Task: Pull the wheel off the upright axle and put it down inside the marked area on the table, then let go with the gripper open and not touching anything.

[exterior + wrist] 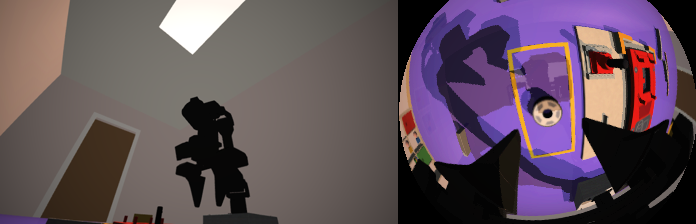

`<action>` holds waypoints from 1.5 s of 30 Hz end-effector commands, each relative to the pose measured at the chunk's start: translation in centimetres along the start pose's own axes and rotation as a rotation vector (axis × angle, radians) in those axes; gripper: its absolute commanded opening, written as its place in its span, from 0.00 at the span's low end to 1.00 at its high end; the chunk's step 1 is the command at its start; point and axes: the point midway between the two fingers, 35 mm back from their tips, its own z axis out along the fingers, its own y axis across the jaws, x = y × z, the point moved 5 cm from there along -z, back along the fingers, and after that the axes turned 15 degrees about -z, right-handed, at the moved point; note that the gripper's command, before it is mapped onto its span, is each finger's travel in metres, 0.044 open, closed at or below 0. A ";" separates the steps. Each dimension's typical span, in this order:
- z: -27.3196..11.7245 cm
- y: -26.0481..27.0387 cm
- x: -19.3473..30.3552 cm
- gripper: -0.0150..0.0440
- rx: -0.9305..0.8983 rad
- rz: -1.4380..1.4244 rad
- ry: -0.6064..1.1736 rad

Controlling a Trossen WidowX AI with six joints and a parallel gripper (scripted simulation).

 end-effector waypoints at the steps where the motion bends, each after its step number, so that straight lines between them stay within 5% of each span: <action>1: -0.1 0.0 0.1 0.81 0.000 0.000 0.000; 6: -2.6 -0.5 3.4 1.00 -0.001 0.001 0.007; 13: -5.3 -1.3 8.6 1.00 -0.001 0.003 0.017; 45: -5.3 -1.3 8.8 1.00 -0.001 0.003 0.017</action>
